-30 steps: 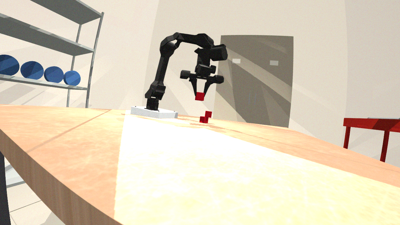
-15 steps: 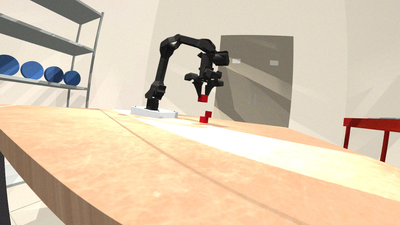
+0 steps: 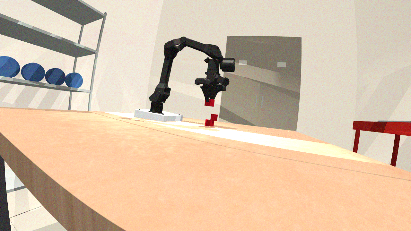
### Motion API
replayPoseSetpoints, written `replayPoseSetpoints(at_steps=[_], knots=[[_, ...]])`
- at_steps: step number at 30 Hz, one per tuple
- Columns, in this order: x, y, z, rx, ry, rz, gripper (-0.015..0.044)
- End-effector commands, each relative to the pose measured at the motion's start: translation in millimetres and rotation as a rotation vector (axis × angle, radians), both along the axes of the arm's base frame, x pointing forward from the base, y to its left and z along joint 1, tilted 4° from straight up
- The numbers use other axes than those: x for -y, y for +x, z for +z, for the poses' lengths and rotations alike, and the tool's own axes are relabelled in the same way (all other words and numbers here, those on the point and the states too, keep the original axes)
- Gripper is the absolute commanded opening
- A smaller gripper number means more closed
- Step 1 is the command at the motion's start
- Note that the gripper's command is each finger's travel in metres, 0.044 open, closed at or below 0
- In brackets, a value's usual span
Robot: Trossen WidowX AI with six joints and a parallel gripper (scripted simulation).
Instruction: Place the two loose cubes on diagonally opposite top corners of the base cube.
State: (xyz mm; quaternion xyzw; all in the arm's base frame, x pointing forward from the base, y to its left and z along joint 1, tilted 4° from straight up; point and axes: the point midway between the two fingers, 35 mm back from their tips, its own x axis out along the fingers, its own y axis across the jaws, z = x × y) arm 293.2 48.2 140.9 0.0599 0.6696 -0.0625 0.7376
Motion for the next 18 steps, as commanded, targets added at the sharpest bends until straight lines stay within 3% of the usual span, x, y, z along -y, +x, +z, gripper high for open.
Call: replayPoseSetpoints(at_steps=[1,18], knots=[[-8,-4,-2,-0.002,-0.010,0.078,0.0105],[-52,-29,-9,-0.007,-0.047,0.502,0.0105]])
